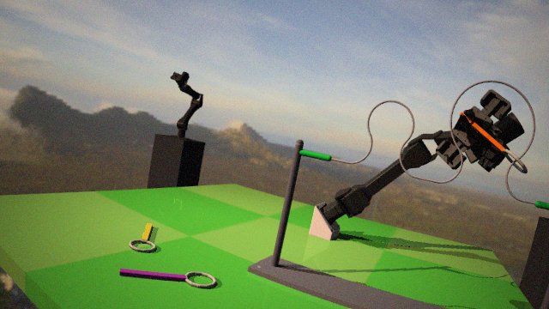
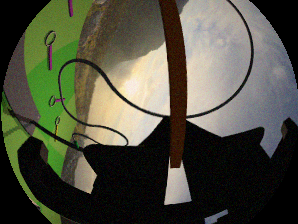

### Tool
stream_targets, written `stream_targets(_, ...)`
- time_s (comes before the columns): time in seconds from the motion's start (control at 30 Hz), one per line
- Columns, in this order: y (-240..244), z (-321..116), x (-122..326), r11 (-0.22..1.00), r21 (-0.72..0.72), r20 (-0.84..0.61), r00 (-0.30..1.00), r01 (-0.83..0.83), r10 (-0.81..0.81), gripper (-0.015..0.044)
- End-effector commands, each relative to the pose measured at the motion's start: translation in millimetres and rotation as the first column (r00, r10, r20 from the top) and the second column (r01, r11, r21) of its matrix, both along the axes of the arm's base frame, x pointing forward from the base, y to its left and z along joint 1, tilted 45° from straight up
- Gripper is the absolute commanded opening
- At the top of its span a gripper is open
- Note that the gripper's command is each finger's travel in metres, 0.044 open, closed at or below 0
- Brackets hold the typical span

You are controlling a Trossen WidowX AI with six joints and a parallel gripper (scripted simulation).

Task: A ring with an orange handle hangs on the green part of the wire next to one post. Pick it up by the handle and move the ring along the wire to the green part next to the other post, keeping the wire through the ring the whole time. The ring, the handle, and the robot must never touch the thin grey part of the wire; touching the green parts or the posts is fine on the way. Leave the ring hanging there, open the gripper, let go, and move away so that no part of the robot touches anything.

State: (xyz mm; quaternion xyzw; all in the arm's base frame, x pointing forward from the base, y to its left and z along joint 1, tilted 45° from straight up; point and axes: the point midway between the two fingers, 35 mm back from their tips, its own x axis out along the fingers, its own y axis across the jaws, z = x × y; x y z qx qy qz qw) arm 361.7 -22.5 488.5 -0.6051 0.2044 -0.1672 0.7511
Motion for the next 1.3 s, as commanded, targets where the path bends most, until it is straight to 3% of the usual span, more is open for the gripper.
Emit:
stream_targets(0.0, -0.9, 9.0, 0.6, 1.0, -0.028, -0.001, 1.0, -0.006, 0.006, -0.015)
stream_targets(0.4, -1.3, 15.5, 0.5, 1.0, 0.017, 0.0, 1.0, -0.007, 0.007, -0.015)
stream_targets(1.27, 2.0, 7.3, 1.1, 0.948, 0.319, 0.024, 1.0, -0.016, 0.009, -0.015)
